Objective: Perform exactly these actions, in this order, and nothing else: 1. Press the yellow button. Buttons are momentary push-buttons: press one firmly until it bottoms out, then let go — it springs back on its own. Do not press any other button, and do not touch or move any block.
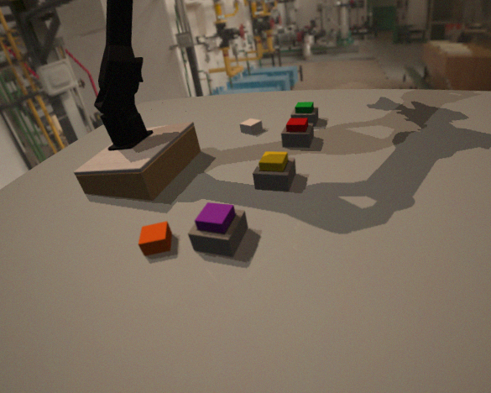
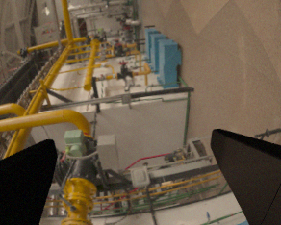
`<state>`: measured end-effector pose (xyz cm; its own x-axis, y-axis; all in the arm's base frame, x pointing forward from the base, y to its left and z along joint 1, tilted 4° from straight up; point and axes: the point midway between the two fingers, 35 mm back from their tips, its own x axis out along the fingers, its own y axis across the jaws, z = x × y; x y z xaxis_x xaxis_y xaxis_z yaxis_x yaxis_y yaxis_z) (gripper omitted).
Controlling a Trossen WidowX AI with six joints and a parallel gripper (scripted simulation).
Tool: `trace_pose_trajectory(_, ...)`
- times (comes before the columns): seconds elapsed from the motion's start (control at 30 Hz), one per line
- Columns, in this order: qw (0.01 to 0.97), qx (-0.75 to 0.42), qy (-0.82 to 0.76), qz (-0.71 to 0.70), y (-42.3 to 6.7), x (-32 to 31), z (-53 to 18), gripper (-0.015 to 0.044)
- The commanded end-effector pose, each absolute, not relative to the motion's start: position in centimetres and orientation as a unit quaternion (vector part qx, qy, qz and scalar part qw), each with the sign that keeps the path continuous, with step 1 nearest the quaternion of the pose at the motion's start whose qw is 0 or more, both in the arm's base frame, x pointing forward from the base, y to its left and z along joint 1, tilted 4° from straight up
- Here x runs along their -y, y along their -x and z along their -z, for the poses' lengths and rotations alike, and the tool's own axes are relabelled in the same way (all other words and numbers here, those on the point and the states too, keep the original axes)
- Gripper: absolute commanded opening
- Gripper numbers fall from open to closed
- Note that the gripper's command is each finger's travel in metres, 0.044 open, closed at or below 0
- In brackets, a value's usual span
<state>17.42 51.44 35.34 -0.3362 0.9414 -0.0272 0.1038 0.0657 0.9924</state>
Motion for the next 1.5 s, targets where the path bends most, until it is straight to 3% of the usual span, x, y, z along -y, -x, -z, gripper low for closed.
trace_pose_trajectory(0.0, 0.493, -0.576, -0.434, -0.486, -23.8, -48.4, -32.3, 0.04)
trace_pose_trajectory(0.33, 0.687, -0.524, -0.378, -0.333, -34.9, -37.4, -24.1, 0.04)
trace_pose_trajectory(0.63, 0.785, -0.536, -0.254, -0.18, -38.9, -23.7, -17.1, 0.04)
trace_pose_trajectory(0.9, 0.788, -0.602, -0.113, -0.064, -36.6, -10.6, -12.3, 0.04)
trace_pose_trajectory(1.17, 0.7, -0.714, 0.021, -0.007, -29.1, 0.9, -9.8, 0.04)
trace_pose_trajectory(1.47, 0.692, -0.721, 0.027, -0.007, -28.6, 1.4, -9.8, 0.04)
